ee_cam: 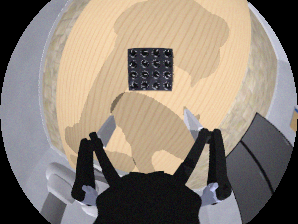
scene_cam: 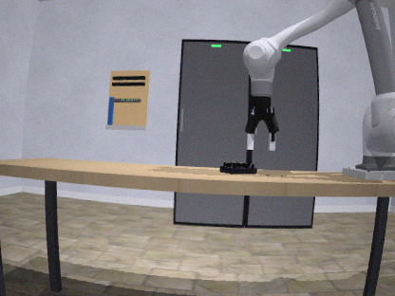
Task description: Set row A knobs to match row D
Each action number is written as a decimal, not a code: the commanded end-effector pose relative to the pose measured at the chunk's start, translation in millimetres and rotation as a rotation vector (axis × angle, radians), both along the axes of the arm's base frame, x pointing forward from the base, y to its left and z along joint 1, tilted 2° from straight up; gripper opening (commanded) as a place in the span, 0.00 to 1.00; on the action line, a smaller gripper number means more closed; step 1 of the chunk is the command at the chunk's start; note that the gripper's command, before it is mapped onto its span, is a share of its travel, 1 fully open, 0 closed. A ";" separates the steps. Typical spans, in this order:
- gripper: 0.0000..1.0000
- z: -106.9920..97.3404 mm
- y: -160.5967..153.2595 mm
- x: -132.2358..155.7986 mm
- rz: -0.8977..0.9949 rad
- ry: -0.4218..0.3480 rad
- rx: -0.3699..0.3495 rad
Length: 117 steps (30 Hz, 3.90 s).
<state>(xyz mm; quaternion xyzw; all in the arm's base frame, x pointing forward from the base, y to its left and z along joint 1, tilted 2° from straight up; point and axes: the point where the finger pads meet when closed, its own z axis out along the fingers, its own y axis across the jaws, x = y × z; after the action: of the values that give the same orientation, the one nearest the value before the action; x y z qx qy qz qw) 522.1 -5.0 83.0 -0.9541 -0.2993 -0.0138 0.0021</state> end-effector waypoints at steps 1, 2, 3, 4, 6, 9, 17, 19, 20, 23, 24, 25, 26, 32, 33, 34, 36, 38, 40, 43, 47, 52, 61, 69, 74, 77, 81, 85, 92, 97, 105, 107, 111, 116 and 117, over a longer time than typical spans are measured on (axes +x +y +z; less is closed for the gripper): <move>1.00 -0.5 -1.9 -2.3 0.002 -0.004 0.000; 1.00 -0.5 -1.9 -2.3 0.002 -0.004 0.000; 1.00 -0.5 -1.9 -2.3 0.002 -0.004 0.000; 1.00 -0.5 -1.9 -2.3 0.002 -0.004 0.000; 1.00 -0.5 -1.9 -2.3 0.002 -0.004 0.000; 1.00 -0.5 -1.9 -2.3 0.002 -0.004 0.000; 1.00 -0.5 -1.9 -2.3 0.002 -0.004 0.000; 1.00 -0.5 -1.9 -2.3 0.002 -0.004 0.000; 1.00 -0.5 -1.9 -2.3 0.002 -0.004 0.000; 1.00 -0.5 -1.9 -2.3 0.002 -0.004 0.000; 1.00 -0.5 -1.9 -2.3 0.002 -0.004 0.000; 1.00 -0.5 -1.9 -2.3 0.002 -0.004 0.000; 1.00 -0.5 -1.9 -2.3 0.002 -0.004 0.000; 1.00 -0.5 -1.9 -2.3 0.002 -0.004 0.000; 1.00 -0.5 -1.9 -2.3 0.002 -0.004 0.000; 1.00 -0.5 -1.9 -2.3 0.002 -0.004 0.000; 1.00 -0.5 -1.9 -2.3 0.002 -0.004 0.000; 1.00 -0.5 -1.9 -2.3 0.002 -0.004 0.000; 1.00 -0.5 -1.9 -2.3 0.002 -0.004 0.000; 1.00 -0.5 -1.9 -2.3 0.002 -0.004 0.000; 1.00 -0.5 -1.9 -2.3 0.002 -0.004 0.000; 1.00 -0.5 -1.9 -2.3 0.002 -0.004 0.000; 1.00 -0.5 -1.9 -2.3 0.002 -0.004 0.000; 1.00 -0.5 -1.9 -2.3 0.002 -0.004 0.000; 1.00 -0.5 -1.9 -2.3 0.002 -0.004 0.000; 1.00 -0.5 -1.9 -2.3 0.002 -0.004 0.000; 1.00 -0.5 -1.9 -2.3 0.002 -0.004 0.000; 1.00 -0.5 -1.9 -2.3 0.002 -0.004 0.000; 1.00 -0.2 -1.3 -1.1 -0.016 -0.004 0.000; 1.00 2.6 5.0 11.0 -0.188 -0.002 0.005; 1.00 7.0 16.1 30.4 -0.470 0.002 0.013; 1.00 7.5 17.5 32.7 -0.504 0.002 0.013; 1.00 9.7 23.7 42.7 -0.651 0.004 0.017; 1.00 12.2 31.1 54.1 -0.821 0.006 0.022; 1.00 12.7 32.7 56.4 -0.855 0.007 0.023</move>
<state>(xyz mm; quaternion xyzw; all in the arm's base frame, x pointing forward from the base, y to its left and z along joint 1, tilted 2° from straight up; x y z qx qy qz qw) 569.6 20.9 93.6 -0.9978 0.0630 -0.0178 0.0135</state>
